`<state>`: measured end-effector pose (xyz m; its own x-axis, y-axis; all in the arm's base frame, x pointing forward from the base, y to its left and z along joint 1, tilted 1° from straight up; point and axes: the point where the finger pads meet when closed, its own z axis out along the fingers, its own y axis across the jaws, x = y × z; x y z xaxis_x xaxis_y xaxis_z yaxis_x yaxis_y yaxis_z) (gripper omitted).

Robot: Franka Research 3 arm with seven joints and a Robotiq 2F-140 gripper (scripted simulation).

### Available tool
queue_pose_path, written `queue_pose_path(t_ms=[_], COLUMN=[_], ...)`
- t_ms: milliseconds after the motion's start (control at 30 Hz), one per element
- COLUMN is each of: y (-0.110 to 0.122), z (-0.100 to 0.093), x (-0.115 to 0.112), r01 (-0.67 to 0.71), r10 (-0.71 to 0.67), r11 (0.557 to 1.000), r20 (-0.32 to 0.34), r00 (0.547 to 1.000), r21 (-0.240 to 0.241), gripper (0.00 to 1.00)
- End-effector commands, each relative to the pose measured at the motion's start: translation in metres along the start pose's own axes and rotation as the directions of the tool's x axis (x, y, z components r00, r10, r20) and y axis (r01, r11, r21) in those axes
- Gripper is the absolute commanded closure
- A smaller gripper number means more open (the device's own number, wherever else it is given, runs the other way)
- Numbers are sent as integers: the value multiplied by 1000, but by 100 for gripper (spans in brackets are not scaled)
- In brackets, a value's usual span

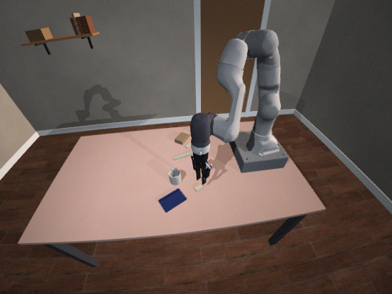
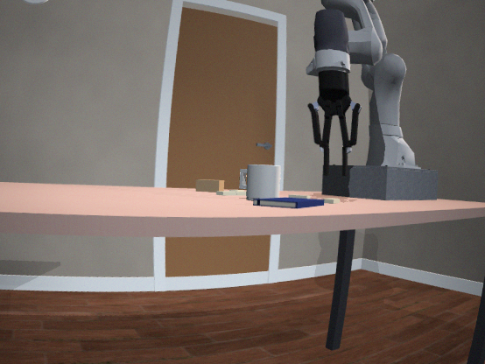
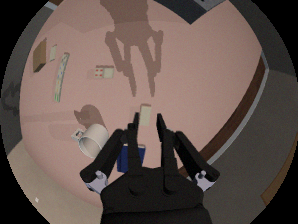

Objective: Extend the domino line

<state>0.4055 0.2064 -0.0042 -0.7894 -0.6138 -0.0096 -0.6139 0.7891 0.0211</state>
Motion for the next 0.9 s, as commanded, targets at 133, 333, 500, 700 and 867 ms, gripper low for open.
queue_pose_path(t_ms=[133, 333, 500, 700, 867], y=[-2, -2, -3, -3, -3], z=[13, 26, 34, 40, 43], x=[-3, -3, -3, -3, -3], r01=[-83, -83, -83, -83, -83], r10=[83, 83, 83, 83, 83], r11=[996, 996, 996, 996, 996], r20=[0, 0, 0, 0, 0], r00=[997, 997, 997, 997, 997], r21=[27, 27, 27, 27, 27], gripper=[67, 67, 67, 67, 67])
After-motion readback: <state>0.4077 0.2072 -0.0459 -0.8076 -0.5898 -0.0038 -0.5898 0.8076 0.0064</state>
